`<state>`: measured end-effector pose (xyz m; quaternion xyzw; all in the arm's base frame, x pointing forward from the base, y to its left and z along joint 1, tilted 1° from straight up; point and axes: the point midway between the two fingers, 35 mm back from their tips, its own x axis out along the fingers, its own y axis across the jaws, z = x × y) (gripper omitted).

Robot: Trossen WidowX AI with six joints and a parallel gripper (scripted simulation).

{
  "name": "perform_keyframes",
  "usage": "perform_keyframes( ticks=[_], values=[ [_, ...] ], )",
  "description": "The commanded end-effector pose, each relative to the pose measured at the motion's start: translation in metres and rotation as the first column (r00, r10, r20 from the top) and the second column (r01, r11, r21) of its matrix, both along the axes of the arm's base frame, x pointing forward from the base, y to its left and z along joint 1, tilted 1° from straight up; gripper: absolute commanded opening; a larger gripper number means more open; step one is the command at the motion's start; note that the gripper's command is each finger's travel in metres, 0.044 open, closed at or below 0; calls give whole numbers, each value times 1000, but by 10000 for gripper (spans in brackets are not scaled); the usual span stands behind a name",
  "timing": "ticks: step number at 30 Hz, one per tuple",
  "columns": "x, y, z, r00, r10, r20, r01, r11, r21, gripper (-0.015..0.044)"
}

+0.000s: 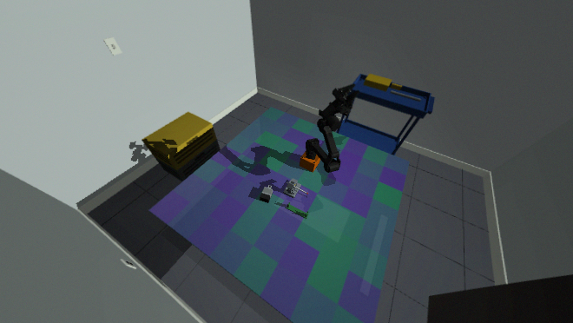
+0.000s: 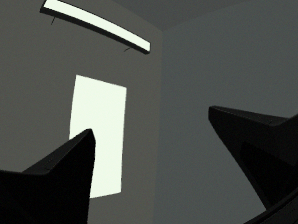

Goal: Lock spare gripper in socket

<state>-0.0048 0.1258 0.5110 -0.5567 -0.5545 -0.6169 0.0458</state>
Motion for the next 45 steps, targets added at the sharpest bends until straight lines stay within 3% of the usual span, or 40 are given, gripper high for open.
perform_keyframes(
  ticks=[1, 4, 13, 22, 28, 33, 39, 45],
  values=[
    [-1, -1, 0, 1000, 2, 3, -2, 1000, 4, 374],
    [-17, -13, 6, 998, 27, 50, -30, 998, 64, 300],
    [-96, -123, 23, 947, 131, 294, -258, 854, 451, 300],
    [-108, -255, 9, 901, 142, 410, -427, 461, 778, 300],
    [-74, -338, -18, 904, 166, 393, -413, 102, 905, 300],
    [-25, -393, -50, 914, 227, 335, -294, -196, 936, 300],
    [53, -433, -96, 901, 364, 234, -33, -482, 876, 300],
    [138, -441, -149, 821, 556, 130, 308, -623, 719, 300]
  ],
)
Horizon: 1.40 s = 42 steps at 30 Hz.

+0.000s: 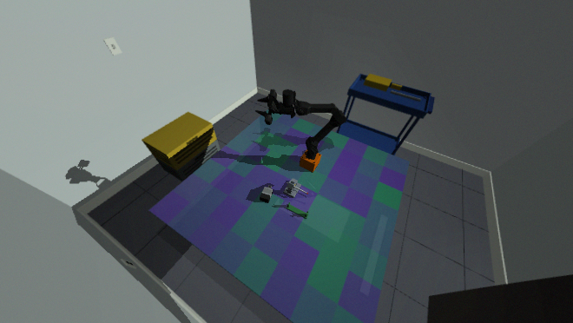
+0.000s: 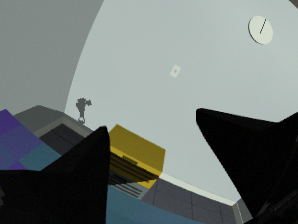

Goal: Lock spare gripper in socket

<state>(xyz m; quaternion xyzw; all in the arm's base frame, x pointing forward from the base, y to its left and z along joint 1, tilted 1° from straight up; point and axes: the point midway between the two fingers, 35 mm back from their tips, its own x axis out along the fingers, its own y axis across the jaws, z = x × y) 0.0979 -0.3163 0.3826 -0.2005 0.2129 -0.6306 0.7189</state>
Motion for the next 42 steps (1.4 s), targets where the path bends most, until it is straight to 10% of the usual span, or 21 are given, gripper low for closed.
perform_keyframes(
  ticks=[1, 9, 19, 31, 42],
  values=[
    [50, 4, -30, 977, 171, -131, -155, 980, 124, 300],
    [151, 52, -104, 731, 579, -361, -427, 801, 421, 300],
    [224, 167, -189, 114, 895, -432, -510, 426, 748, 300],
    [214, 324, -261, -657, 731, -184, -205, 62, 977, 300],
    [203, 348, -282, -752, 650, -113, -122, 31, 992, 300]
  ],
)
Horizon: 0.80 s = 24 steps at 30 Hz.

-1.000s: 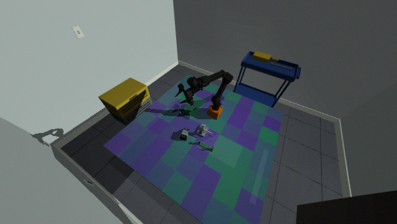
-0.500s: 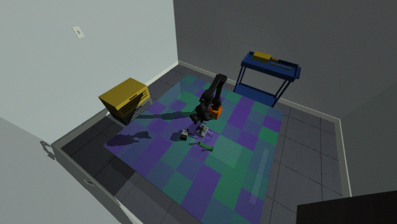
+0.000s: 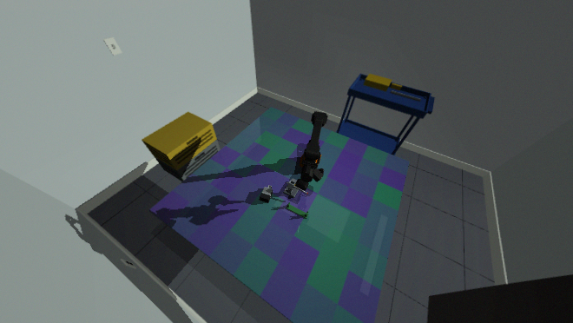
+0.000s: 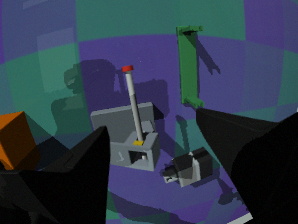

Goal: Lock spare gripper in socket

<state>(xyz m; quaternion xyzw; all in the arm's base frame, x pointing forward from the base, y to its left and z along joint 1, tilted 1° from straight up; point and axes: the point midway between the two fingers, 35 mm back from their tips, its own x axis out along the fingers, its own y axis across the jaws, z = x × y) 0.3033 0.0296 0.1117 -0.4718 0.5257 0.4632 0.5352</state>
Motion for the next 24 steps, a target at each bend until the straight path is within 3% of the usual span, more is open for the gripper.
perform_keyframes(
  ticks=[1, 6, 24],
  values=[
    [-2, 2, -20, 1000, 11, -18, -11, 1000, 3, 300],
    [-6, 6, -66, 1000, 11, -18, -11, 1000, 4, 300],
    [-5, 7, -90, 1000, 11, -18, -11, 1000, 4, 300]
  ],
)
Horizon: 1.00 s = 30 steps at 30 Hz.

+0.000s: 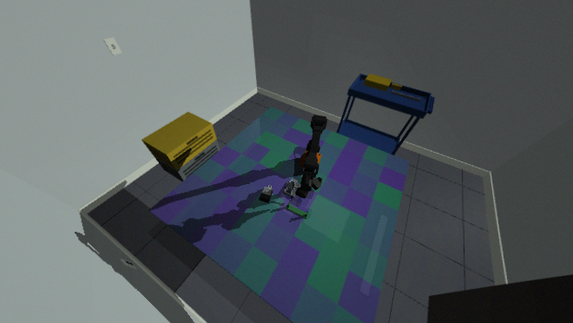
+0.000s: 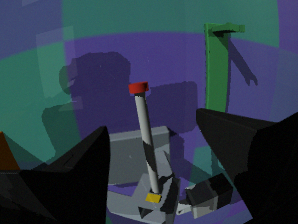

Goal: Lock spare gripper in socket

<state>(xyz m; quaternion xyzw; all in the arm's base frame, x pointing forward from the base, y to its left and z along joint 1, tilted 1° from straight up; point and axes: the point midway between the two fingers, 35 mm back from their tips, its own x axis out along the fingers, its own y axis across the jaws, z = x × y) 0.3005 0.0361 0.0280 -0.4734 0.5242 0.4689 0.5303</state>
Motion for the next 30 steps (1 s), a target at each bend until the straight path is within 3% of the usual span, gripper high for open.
perform_keyframes(
  ticks=[1, 30],
  values=[
    [-2, 0, -8, 1000, -3, -11, 3, 1000, 3, 300],
    [-5, -1, -45, 1000, -3, -11, 3, 1000, 2, 300]
  ],
)
